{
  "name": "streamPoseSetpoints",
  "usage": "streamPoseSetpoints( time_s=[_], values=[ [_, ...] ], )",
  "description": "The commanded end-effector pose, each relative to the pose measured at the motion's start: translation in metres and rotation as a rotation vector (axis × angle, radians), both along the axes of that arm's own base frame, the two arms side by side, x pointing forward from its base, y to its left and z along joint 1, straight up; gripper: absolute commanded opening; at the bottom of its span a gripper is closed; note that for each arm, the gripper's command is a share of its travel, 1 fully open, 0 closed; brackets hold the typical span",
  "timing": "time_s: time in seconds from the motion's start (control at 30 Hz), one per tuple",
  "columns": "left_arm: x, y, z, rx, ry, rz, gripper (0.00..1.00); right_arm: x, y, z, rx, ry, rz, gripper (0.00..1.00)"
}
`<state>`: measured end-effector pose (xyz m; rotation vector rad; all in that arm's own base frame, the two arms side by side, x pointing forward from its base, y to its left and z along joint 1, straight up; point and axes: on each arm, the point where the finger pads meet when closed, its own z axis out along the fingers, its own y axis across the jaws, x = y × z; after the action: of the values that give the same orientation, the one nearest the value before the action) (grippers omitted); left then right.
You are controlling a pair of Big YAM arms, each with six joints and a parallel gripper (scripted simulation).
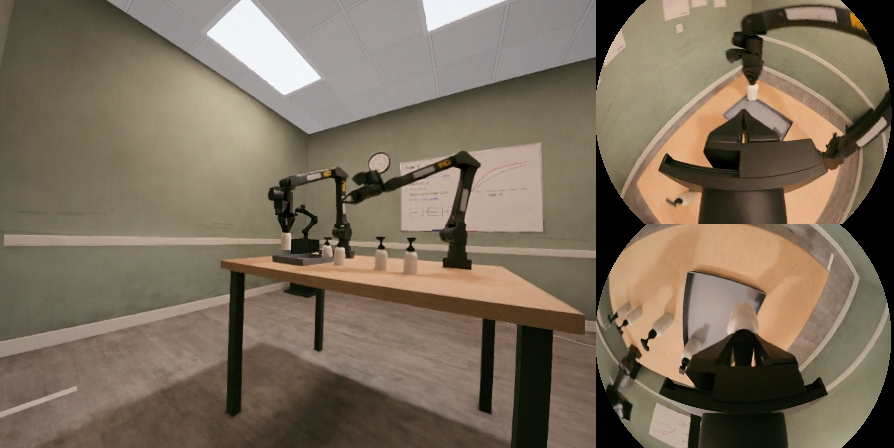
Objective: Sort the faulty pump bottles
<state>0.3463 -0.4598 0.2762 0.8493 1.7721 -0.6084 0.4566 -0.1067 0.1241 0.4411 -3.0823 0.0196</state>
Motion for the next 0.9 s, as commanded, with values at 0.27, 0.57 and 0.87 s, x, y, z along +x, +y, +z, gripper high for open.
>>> streamPoseSetpoints(
  time_s=[0.27, 0.57, 0.87],
  values=[
    [0.015, -0.054, 0.013, -0.075, -0.066, -0.059, 0.00, 0.009, -0.003, -0.002, -0.003, -0.034, 0.022, 0.21],
    [0.013, -0.051, 0.024, -0.090, -0.078, -0.058, 0.00, 0.018, -0.003, 0.008, -0.003, -0.050, 0.023, 0.21],
    [0.009, -0.045, 0.004, -0.055, -0.052, -0.057, 0.00, 0.020, -0.002, 0.014, -0.002, -0.040, 0.027, 0.21]
  ],
)
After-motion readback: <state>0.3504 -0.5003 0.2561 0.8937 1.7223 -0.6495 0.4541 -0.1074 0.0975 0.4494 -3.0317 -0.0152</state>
